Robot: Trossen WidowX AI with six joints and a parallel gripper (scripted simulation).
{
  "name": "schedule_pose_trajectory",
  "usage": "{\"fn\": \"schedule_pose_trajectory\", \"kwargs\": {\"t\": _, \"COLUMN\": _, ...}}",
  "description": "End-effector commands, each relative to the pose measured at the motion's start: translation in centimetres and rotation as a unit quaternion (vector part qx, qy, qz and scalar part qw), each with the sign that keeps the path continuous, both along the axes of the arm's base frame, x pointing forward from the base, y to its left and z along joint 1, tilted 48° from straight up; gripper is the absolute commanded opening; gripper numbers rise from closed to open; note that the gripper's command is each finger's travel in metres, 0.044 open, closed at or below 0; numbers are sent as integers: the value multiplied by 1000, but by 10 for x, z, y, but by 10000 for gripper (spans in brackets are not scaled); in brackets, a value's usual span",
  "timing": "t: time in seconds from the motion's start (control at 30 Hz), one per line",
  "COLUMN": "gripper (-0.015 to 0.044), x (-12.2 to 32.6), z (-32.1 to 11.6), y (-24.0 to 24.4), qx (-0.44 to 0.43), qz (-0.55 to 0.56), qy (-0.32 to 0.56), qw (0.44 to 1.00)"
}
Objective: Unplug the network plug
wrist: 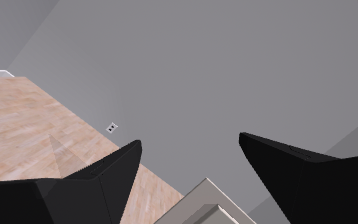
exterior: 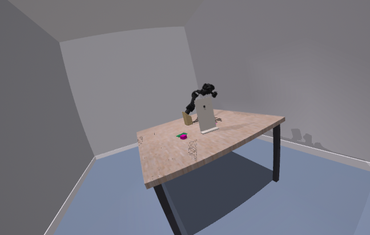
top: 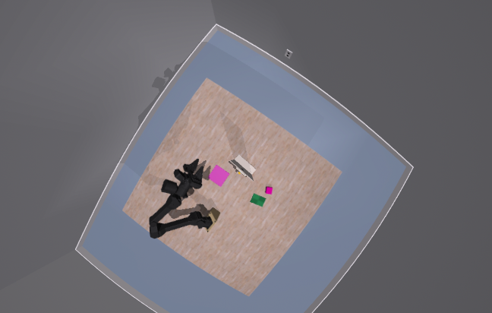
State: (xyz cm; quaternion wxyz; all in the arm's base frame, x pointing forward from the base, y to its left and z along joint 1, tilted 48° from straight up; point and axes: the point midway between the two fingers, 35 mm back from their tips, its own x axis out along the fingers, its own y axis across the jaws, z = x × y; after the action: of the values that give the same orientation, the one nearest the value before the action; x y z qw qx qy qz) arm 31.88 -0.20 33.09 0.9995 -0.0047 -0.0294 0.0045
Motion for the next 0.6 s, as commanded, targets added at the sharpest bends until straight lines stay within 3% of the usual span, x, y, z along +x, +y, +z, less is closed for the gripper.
{"fn": "schedule_pose_trajectory", "kwargs": {"t": 0.0, "gripper": 374, "x": 0, "z": -1, "y": 0, "qx": -2, "qz": -1, "qy": 1, "qw": 1000}}
{"fn": "schedule_pose_trajectory", "kwargs": {"t": 0.27, "gripper": 164, "x": 1, "z": -48, "y": -5, "qx": -73, "qz": -22, "qy": 34, "qw": 996}}
{"fn": "schedule_pose_trajectory", "kwargs": {"t": 0.57, "gripper": 156, "x": -5, "z": -105, "y": -10, "qx": -163, "qz": -42, "qy": 78, "qw": 983}}
